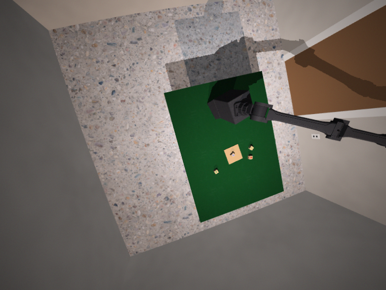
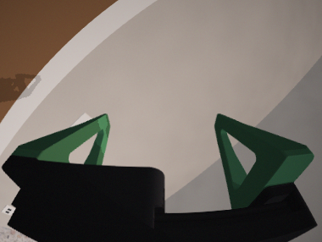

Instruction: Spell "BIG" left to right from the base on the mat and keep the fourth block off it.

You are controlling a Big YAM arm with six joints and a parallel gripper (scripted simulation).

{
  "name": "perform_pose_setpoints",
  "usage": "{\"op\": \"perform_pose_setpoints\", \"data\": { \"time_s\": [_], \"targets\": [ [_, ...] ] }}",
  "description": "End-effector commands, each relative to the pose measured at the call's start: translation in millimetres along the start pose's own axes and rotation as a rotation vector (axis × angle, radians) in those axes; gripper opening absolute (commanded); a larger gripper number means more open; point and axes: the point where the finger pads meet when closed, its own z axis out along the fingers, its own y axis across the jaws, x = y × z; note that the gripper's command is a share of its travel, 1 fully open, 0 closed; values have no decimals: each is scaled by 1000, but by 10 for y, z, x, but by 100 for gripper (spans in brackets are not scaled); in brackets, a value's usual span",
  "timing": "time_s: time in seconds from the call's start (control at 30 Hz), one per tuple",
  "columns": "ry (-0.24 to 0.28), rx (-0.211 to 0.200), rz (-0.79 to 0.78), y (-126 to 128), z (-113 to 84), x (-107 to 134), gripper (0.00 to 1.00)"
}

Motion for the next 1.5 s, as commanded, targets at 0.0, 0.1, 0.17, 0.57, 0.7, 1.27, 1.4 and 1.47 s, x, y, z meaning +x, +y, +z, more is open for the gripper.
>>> {"op": "perform_pose_setpoints", "data": {
  "time_s": [0.0, 0.1, 0.17, 0.57, 0.7, 1.27, 1.4, 1.47],
  "targets": [
    [38, -6, -29, -296, -255, 242, 100],
    [66, -33, -30, -212, -357, 466, 100],
    [66, -33, -30, -212, -357, 466, 100],
    [263, -216, -12, 336, -1354, 1904, 100],
    [337, -281, 8, 525, -1846, 2361, 100],
    [687, -564, 209, 1390, -4752, 3606, 100],
    [750, -599, 259, 1527, -5394, 3647, 100],
    [816, -644, 329, 1697, -6031, 3600, 100]
  ]
}}
